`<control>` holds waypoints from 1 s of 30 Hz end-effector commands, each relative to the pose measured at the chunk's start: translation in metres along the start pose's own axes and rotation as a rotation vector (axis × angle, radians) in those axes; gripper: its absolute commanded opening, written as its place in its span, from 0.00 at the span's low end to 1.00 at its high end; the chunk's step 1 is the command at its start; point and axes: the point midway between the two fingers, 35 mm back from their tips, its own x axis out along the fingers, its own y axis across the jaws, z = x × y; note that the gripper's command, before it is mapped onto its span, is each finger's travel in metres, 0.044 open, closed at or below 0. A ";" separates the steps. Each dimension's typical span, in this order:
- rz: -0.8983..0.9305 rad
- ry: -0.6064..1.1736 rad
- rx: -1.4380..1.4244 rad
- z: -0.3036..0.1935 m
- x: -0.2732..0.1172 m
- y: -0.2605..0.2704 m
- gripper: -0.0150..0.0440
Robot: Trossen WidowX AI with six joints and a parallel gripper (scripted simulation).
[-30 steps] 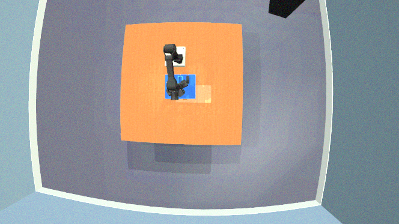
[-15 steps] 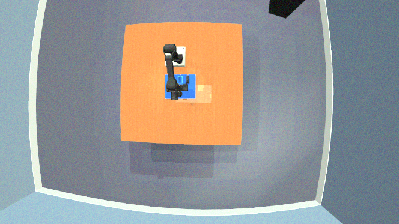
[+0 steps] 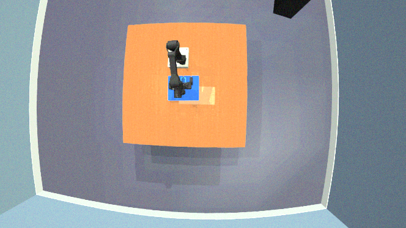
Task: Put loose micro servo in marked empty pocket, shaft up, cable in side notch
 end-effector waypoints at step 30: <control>-0.001 0.002 0.006 -0.077 0.014 0.000 0.25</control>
